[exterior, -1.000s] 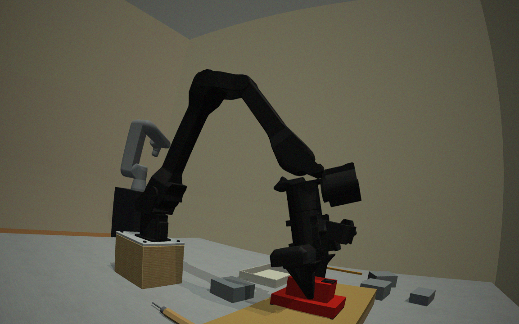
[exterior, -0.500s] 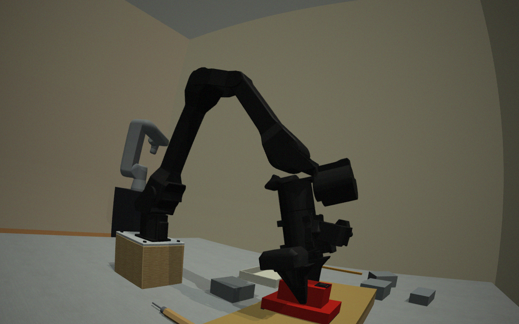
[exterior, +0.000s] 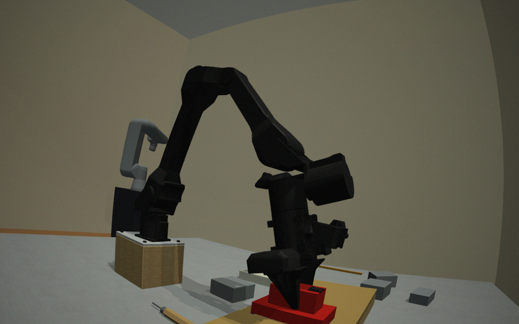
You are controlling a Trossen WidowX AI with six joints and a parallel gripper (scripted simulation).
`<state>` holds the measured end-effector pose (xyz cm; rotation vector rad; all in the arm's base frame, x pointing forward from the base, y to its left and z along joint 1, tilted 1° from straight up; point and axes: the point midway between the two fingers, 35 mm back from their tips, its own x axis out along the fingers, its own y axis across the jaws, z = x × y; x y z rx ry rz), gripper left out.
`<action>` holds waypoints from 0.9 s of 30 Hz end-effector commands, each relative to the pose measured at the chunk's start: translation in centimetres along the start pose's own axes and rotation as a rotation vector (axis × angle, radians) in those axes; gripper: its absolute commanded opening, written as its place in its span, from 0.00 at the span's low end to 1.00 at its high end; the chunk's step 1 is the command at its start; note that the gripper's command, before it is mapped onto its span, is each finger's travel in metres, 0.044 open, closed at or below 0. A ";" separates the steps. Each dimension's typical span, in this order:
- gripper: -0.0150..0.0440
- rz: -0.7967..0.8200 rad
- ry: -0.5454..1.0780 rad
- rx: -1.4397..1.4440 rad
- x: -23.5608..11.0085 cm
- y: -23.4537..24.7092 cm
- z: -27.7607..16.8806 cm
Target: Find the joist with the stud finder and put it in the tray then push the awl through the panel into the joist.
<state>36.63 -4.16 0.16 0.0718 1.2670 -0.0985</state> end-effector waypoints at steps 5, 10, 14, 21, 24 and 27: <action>0.25 -0.009 0.000 0.003 0.0 -2.0 0.0; 0.25 -0.010 0.000 0.003 0.0 -3.1 0.0; 0.25 -0.011 0.000 0.002 0.0 -4.0 0.0; 0.25 -0.012 0.000 0.002 0.0 -5.5 0.0; 0.25 -0.013 0.000 0.002 0.0 -6.1 0.0; 0.25 -0.013 0.000 0.002 0.0 -6.7 0.0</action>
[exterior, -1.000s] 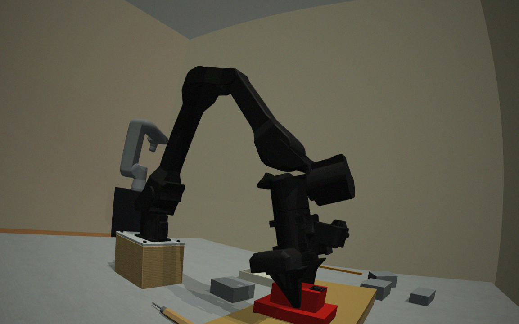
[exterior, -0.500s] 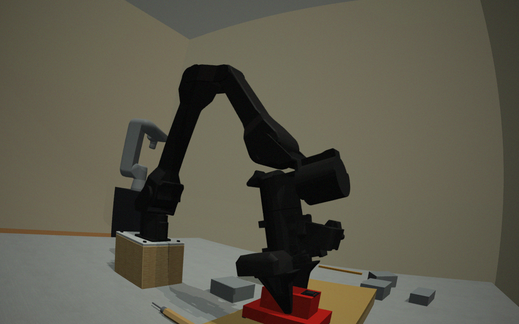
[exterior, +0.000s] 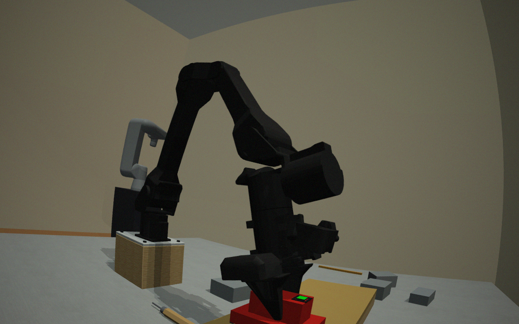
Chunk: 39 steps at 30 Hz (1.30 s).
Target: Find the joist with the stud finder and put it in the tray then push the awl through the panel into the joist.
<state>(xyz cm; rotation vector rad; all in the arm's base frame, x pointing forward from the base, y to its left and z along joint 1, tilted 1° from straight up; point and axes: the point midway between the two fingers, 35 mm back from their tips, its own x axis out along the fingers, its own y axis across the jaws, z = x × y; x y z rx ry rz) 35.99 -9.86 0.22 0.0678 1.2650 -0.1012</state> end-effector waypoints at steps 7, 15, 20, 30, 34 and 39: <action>0.25 -0.011 0.003 0.003 0.0 -2.5 -0.1; 0.25 -0.012 0.003 0.002 0.0 -4.2 -0.1; 0.25 -0.013 0.003 0.002 -0.1 -5.3 -0.1; 0.25 -0.015 0.003 0.001 -0.1 -7.4 -0.1; 0.25 -0.016 0.003 0.001 -0.1 -8.3 -0.1; 0.25 -0.017 0.003 0.001 -0.2 -9.3 -0.1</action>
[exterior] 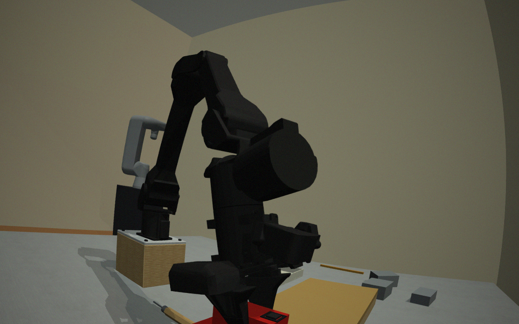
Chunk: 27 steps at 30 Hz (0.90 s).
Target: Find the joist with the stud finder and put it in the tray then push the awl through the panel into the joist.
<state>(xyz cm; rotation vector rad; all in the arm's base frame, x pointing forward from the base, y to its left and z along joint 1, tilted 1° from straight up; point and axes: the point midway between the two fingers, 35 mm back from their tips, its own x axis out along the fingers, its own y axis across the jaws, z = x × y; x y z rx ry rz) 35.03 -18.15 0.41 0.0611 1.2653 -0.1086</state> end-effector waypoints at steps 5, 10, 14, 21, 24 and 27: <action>0.25 -0.009 0.003 0.001 0.0 -2.0 -0.1; 0.25 -0.010 0.003 0.001 0.0 -3.1 -0.1; 0.25 -0.010 0.003 0.001 0.0 -4.0 -0.1; 0.25 -0.012 0.003 0.000 -0.1 -5.5 -0.1; 0.25 -0.012 0.003 0.000 -0.1 -5.9 -0.1; 0.25 -0.007 0.000 0.001 -0.1 -5.4 0.0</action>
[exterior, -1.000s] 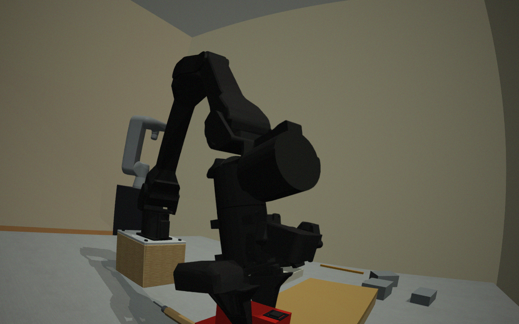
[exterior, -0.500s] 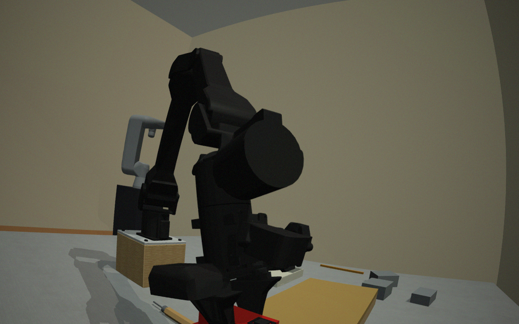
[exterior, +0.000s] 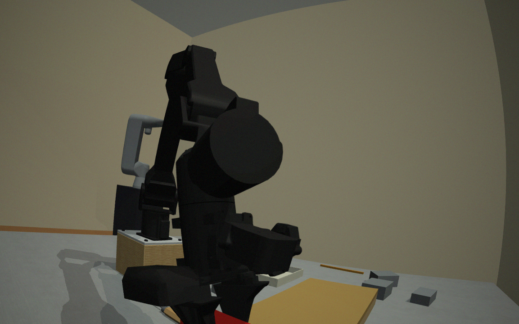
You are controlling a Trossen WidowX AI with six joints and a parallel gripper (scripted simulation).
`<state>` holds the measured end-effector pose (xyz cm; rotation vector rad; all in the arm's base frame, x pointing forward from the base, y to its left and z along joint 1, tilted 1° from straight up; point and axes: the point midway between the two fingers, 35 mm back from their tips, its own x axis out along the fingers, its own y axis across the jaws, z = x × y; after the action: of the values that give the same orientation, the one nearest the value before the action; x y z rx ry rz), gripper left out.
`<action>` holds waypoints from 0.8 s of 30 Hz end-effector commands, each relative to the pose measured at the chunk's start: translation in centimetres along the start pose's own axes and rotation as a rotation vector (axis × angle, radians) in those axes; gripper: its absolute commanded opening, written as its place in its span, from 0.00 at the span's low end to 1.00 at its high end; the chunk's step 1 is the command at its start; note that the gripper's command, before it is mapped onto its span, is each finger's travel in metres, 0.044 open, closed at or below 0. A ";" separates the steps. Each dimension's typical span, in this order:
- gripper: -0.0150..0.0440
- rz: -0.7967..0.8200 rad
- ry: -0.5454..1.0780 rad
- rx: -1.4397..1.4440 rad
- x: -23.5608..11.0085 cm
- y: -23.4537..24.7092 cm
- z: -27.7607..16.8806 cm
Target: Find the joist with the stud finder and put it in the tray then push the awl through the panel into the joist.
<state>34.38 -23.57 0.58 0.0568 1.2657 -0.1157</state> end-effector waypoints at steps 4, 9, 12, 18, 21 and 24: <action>0.25 0.000 0.000 0.000 0.0 0.1 0.0; 0.25 0.000 0.000 0.000 -0.3 0.0 0.1; 0.25 -0.001 0.000 0.000 -1.6 -0.1 0.6; 0.25 -0.003 0.001 0.000 -5.8 -0.3 1.8; 0.25 -0.004 0.002 0.000 -8.0 -0.3 2.2; 0.25 -0.004 0.003 0.000 -9.7 -0.2 2.5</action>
<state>34.06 -23.55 8.66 0.0626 1.2716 -0.1169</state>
